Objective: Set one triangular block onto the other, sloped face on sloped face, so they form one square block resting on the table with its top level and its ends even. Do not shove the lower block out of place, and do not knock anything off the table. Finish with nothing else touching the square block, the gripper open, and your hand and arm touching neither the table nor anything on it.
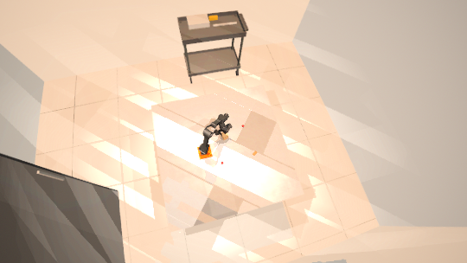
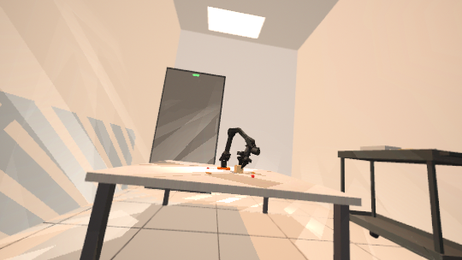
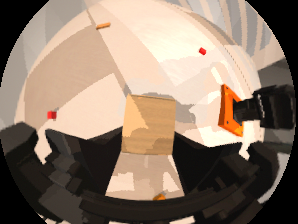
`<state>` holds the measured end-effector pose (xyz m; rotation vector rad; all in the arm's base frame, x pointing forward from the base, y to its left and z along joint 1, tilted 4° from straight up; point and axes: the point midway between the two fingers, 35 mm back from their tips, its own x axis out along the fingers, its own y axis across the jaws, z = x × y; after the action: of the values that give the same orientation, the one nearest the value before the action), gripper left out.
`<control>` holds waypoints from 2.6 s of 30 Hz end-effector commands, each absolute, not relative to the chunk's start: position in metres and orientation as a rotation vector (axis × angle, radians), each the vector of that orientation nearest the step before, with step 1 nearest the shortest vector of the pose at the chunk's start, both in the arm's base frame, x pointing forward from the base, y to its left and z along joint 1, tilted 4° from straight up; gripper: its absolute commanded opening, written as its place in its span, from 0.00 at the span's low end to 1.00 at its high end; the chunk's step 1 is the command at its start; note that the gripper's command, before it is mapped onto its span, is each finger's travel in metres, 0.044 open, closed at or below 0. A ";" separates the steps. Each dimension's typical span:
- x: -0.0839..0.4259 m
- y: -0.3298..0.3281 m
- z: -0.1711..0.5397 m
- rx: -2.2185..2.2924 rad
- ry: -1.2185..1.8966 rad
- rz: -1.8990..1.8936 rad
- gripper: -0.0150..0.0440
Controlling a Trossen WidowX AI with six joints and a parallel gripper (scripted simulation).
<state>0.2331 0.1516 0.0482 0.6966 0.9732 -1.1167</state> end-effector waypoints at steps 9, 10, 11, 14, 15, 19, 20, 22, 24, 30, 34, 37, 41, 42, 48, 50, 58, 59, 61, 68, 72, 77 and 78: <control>0.234 0.151 0.047 0.688 0.971 -1.116 0.25; 0.234 0.151 0.047 0.687 0.971 -1.116 0.25; 0.234 0.151 0.047 0.687 0.972 -1.116 0.25; 0.234 0.151 0.047 0.687 0.972 -1.116 0.25; 0.234 0.151 0.047 0.687 0.972 -1.116 0.25; 0.234 0.151 0.047 0.687 0.971 -1.116 0.25; 0.234 0.151 0.047 0.687 0.971 -1.116 0.25; 0.234 0.150 0.046 0.687 0.971 -1.116 0.25; 0.234 0.150 0.046 0.687 0.971 -1.116 0.25; 0.234 0.150 0.045 0.687 0.971 -1.116 0.25; 0.233 0.151 0.046 0.692 0.975 -1.119 0.25; 0.234 0.150 0.046 0.690 0.974 -1.118 0.25; 0.233 0.151 0.046 0.692 0.975 -1.119 0.34; 0.233 0.151 0.046 0.692 0.975 -1.119 0.39; 0.233 0.151 0.046 0.692 0.975 -1.119 0.65; 0.233 0.151 0.046 0.692 0.975 -1.119 0.74; 0.233 0.151 0.046 0.692 0.975 -1.119 1.00; 0.233 0.151 0.046 0.692 0.975 -1.119 1.00; 0.233 0.151 0.046 0.692 0.975 -1.119 1.00; 0.232 0.171 0.081 0.694 0.977 -1.118 1.00; 0.224 0.191 0.128 0.694 0.979 -1.118 1.00; 0.220 0.196 0.145 0.694 0.979 -1.118 1.00; 0.223 0.195 0.139 0.698 0.977 -1.104 1.00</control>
<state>0.2223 0.1963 0.1403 0.6994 0.9767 -1.1029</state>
